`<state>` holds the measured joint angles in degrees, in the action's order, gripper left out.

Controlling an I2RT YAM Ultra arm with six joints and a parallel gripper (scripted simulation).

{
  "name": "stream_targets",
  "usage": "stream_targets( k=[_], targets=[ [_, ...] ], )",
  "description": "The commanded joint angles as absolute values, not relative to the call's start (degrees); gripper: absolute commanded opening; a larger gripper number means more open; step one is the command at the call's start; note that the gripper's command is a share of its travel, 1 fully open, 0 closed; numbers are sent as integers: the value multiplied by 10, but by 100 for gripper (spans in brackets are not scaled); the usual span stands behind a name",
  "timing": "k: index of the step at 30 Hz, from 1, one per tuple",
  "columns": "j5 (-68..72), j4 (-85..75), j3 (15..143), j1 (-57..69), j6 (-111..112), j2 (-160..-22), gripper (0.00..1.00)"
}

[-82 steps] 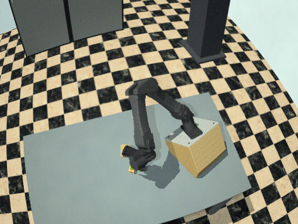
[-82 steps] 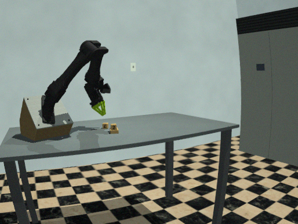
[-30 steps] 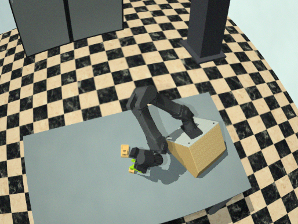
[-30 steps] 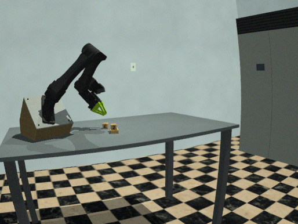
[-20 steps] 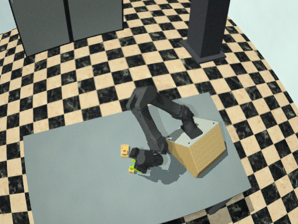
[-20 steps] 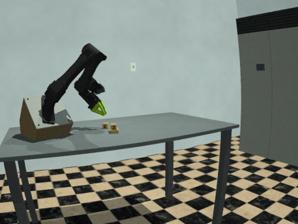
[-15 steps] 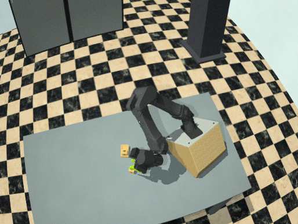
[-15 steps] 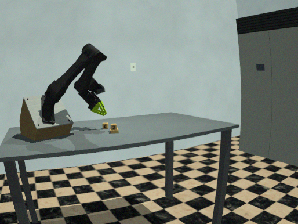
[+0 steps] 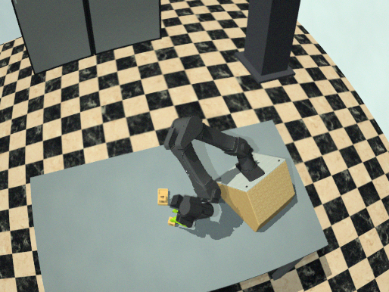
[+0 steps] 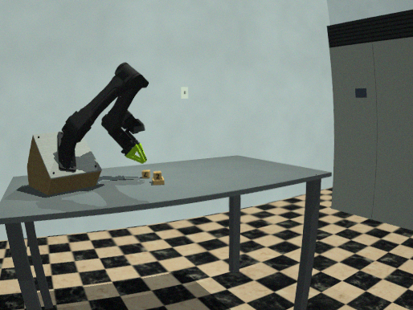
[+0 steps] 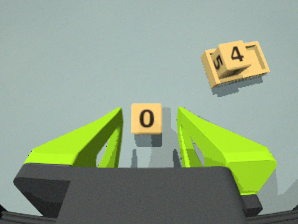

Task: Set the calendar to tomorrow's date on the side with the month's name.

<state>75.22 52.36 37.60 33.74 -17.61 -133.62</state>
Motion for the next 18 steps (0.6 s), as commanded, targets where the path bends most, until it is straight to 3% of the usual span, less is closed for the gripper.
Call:
stream_targets(
  k=[1, 18],
  targets=[
    [748, 568, 374, 348, -154, -1349, 45],
    [723, 700, 390, 317, -88, -1419, 45]
  ],
)
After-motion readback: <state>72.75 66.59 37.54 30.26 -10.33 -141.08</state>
